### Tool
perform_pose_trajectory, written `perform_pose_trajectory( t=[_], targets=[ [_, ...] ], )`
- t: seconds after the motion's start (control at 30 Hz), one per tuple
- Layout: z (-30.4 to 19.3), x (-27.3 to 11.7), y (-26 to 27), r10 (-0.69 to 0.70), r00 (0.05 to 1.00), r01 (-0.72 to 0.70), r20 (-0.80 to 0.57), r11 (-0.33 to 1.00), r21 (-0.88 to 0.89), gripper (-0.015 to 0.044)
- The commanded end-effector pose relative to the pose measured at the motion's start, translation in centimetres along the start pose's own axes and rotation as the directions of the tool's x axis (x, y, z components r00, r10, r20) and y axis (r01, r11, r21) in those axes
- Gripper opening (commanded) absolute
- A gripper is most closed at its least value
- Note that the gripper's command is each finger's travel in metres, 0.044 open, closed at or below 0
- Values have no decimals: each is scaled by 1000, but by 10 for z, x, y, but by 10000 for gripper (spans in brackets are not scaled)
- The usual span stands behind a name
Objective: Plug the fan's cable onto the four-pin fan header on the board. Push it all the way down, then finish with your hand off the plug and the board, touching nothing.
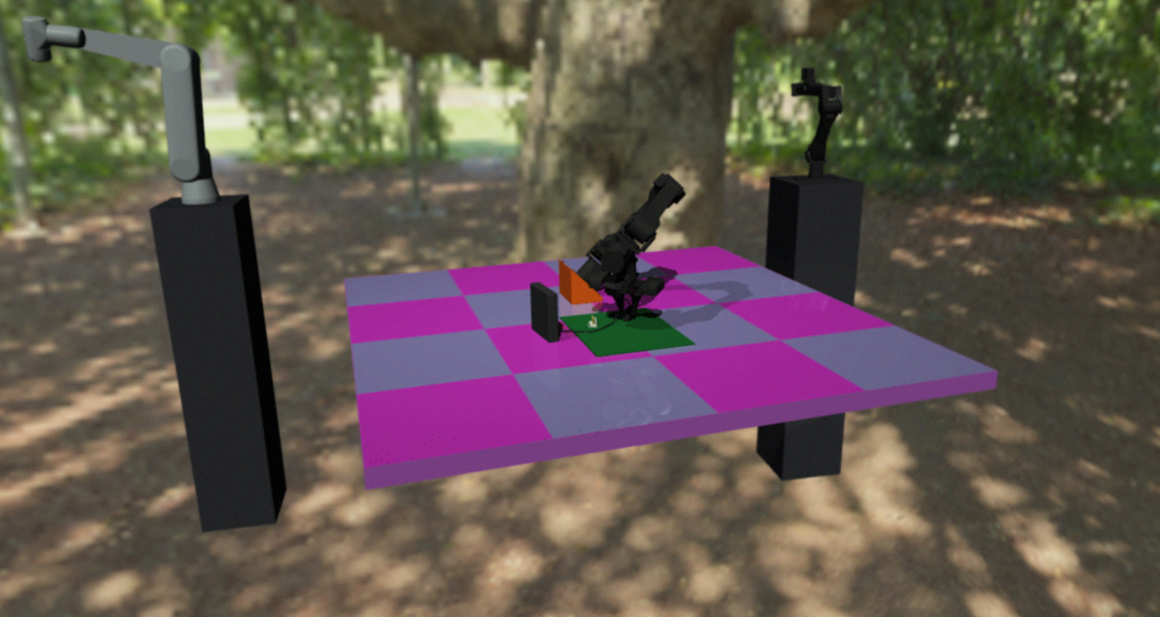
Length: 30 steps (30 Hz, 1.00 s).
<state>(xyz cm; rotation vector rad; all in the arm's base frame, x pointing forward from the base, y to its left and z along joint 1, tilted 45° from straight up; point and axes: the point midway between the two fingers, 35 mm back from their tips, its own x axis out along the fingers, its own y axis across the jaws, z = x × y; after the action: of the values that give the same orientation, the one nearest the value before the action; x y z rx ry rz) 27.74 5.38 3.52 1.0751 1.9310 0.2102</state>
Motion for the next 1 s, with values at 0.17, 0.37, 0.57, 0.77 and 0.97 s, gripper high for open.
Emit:
perform_pose_trajectory(
  t=[0.17, 0.37, 0.57, 0.77, 0.97],
  targets=[
    [0, 0, 0, 0, 1000, 0, 0, 1000, -1, 83],
    [0, -8, 0, -1, 1000, 1, 2, 1000, -1, 0],
    [-2, -27, 1, -1, 1000, 1, 7, 1000, -1, 0],
    [-5, -45, 1, -1, 1000, 1, 10, 1000, -1, 0],
    [-10, -64, 0, 0, 1000, 0, 12, 1000, -2, 0]
  ],
)
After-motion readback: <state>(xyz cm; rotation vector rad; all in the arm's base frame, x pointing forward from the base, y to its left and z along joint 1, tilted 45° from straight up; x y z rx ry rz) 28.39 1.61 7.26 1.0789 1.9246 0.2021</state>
